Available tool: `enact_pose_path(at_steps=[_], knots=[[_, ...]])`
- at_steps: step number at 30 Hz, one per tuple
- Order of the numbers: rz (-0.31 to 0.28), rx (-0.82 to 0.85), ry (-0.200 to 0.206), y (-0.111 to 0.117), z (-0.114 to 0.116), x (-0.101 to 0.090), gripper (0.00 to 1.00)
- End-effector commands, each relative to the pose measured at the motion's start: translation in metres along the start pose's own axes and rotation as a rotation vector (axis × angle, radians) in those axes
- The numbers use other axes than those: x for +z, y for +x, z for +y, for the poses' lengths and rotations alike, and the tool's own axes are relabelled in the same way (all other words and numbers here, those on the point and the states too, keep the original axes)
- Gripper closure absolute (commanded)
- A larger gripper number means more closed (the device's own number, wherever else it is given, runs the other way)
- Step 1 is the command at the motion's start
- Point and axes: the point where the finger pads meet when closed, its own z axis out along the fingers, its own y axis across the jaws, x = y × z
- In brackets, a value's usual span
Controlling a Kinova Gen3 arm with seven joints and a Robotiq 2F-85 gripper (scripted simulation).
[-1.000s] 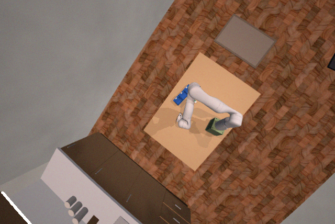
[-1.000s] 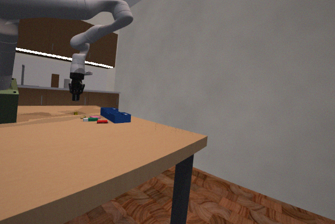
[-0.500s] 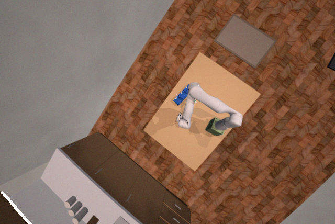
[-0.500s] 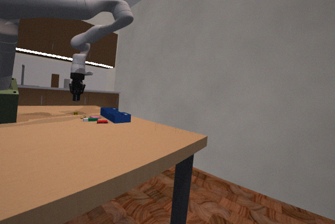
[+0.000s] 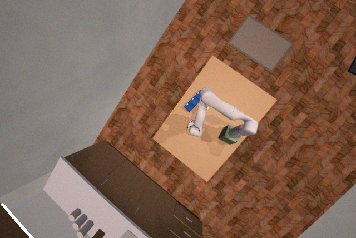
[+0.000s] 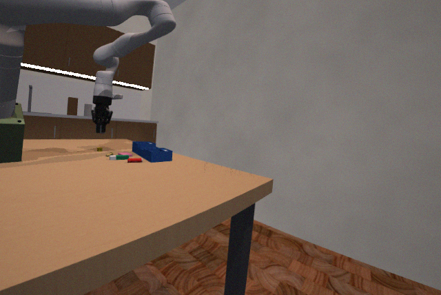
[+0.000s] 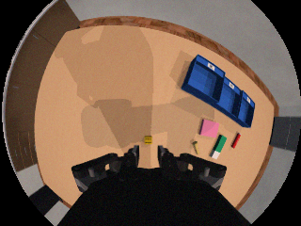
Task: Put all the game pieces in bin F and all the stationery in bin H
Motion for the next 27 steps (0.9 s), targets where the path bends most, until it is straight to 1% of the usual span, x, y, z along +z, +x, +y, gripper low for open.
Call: enact_pose_path(at_steps=[1,15,16,27], knots=[[0.007,0.001,-0.007,0.004,0.004,0.0,0.69],[0.007,0.001,-0.007,0.004,0.004,0.0,0.69],[0.005,0.01,0.001,0.003,0.001,0.006,0.69],[0.003,0.009,0.002,-0.001,0.001,0.05,0.69]])
